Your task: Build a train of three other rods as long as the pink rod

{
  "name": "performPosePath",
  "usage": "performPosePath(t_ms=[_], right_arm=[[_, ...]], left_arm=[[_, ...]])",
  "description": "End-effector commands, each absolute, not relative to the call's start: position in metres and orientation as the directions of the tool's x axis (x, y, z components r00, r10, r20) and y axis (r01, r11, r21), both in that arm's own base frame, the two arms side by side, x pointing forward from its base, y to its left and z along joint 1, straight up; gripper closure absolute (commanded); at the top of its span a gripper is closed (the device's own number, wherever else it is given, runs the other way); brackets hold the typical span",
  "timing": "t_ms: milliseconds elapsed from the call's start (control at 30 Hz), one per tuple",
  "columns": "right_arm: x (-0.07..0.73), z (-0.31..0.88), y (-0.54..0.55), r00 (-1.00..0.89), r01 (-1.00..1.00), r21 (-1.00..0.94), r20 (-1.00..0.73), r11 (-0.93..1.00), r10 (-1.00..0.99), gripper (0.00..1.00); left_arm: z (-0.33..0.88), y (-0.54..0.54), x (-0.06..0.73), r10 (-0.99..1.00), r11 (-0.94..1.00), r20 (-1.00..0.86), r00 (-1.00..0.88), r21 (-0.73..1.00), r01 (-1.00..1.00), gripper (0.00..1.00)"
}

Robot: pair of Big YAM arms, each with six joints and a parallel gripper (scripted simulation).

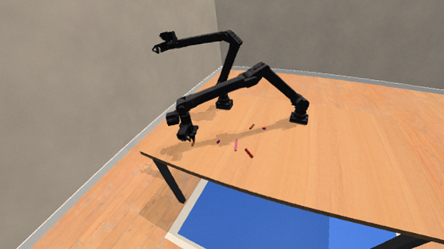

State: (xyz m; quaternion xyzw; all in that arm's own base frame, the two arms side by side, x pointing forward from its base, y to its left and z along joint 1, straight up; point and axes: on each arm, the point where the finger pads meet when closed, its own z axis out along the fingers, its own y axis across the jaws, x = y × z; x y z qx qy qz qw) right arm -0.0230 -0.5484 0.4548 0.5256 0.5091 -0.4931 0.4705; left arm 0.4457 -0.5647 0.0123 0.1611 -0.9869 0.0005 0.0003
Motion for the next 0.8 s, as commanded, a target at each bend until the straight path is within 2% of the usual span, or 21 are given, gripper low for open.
performPosePath(t_ms=[0, 767], right_arm=[[-0.027, 0.501, -0.544, 0.000, 0.999, 0.000, -1.000, -0.048, 0.000, 0.00], [-0.027, 0.501, -0.544, 0.000, 0.999, 0.000, -1.000, -0.048, 0.000, 0.00]], left_arm=[[0.015, -0.569, 0.451, -0.329, 0.944, -0.008, -0.944, -0.021, -0.329, 0.77], [0.042, -0.574, 0.449, -0.329, 0.943, -0.021, -0.944, -0.057, -0.328, 0.77]])
